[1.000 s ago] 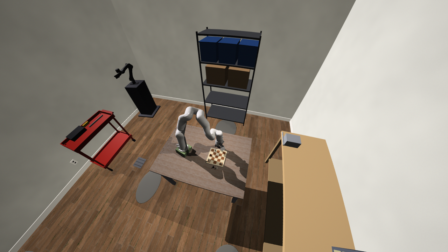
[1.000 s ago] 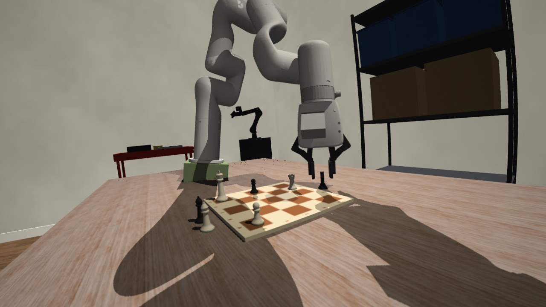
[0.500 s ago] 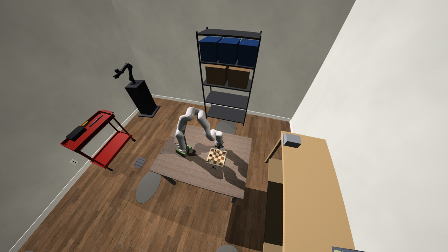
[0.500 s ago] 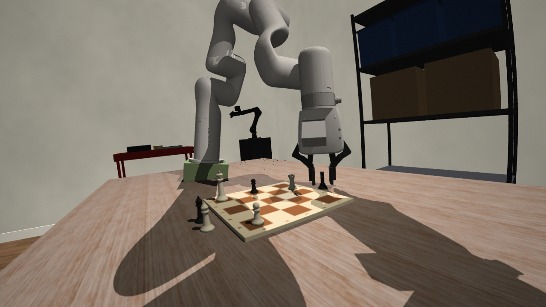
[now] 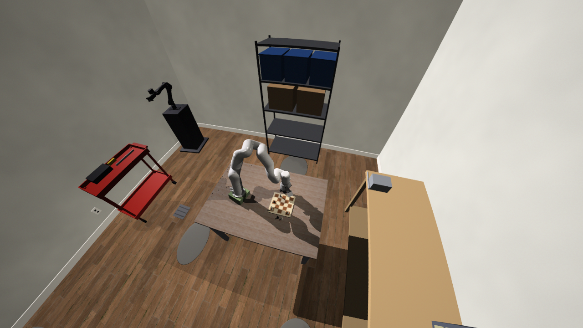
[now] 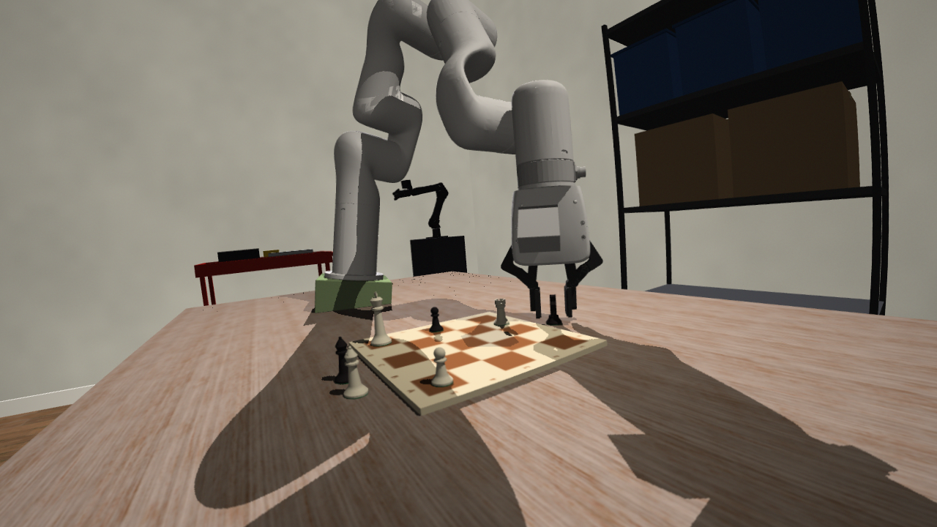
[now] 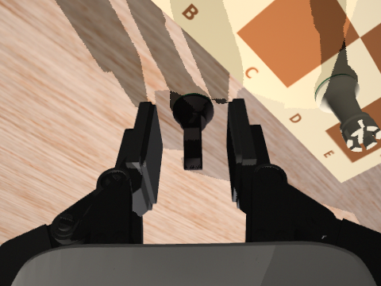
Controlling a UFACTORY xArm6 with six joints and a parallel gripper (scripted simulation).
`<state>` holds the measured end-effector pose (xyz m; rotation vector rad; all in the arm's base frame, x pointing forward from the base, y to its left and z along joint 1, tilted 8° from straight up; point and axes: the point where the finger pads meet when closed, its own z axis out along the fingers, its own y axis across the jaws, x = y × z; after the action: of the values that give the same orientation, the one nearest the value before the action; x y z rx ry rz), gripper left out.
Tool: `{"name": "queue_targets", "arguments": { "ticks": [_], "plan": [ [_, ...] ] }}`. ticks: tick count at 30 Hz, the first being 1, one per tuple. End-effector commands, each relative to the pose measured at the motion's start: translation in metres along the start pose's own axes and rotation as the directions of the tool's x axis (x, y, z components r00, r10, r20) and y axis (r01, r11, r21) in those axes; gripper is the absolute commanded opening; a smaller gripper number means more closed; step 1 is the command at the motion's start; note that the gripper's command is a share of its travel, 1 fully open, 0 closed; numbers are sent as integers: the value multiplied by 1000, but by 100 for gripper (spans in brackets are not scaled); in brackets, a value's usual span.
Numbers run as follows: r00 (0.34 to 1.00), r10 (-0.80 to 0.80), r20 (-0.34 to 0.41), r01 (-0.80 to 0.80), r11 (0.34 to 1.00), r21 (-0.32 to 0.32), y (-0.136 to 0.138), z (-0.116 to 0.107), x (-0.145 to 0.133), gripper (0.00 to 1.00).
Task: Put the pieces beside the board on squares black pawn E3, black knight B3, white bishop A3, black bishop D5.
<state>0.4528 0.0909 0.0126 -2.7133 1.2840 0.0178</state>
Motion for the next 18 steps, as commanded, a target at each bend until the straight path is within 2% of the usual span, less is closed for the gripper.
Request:
{"name": "queue_targets", "arguments": {
  "ticks": [1, 17, 18],
  "plan": [
    [1000, 0, -2, 0, 1000, 3, -1, -1, 1, 37],
    [1000, 0, -2, 0, 1000, 3, -1, -1, 1, 37],
    [1000, 0, -2, 0, 1000, 3, -1, -1, 1, 0]
  ]
}}
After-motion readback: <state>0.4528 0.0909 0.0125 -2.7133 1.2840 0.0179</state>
